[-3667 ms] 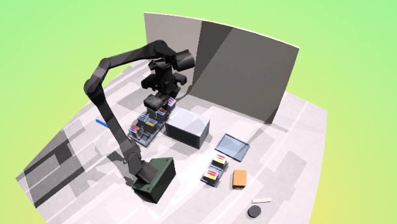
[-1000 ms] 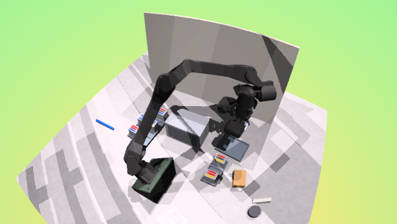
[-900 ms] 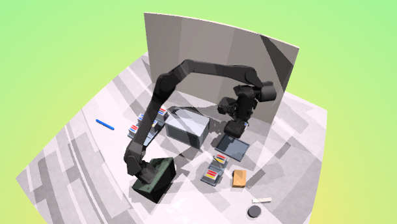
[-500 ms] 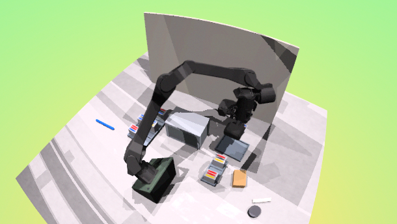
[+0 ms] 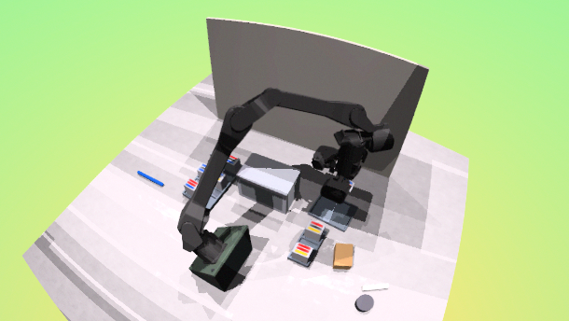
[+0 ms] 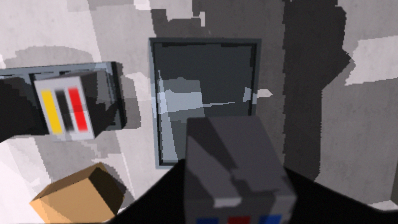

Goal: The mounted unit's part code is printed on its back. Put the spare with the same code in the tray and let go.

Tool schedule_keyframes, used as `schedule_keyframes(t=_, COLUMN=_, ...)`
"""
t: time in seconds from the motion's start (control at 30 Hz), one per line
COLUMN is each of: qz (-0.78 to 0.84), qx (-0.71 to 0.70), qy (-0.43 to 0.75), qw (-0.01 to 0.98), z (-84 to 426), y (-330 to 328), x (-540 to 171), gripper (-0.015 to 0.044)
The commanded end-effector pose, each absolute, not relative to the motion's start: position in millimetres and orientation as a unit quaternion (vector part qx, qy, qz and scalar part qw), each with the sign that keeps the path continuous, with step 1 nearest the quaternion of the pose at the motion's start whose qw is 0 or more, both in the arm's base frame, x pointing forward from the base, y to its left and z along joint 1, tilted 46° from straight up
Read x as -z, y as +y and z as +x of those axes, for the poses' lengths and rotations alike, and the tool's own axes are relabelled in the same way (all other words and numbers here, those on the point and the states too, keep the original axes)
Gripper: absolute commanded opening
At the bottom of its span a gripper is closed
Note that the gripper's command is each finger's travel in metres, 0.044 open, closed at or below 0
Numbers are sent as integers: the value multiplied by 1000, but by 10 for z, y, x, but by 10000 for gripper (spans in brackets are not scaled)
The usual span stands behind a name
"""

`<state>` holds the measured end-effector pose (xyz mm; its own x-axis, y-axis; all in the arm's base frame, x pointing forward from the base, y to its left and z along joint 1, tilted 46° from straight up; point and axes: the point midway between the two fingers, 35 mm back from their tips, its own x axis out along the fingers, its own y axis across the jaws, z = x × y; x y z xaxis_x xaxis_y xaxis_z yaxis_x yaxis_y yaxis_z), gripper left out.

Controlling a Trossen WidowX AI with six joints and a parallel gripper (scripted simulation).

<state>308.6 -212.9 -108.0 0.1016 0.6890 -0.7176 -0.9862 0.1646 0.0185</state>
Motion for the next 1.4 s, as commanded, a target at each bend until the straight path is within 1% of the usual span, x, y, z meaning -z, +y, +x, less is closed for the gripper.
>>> schedule_keyframes(t=0.0, qz=-242, qx=-596, qy=304, qw=703, z=3092, y=-2099, x=1115, gripper=0)
schedule_keyframes(t=1.37, qz=-242, qx=-596, qy=303, qw=703, z=3131, y=-1838, x=1373, gripper=0)
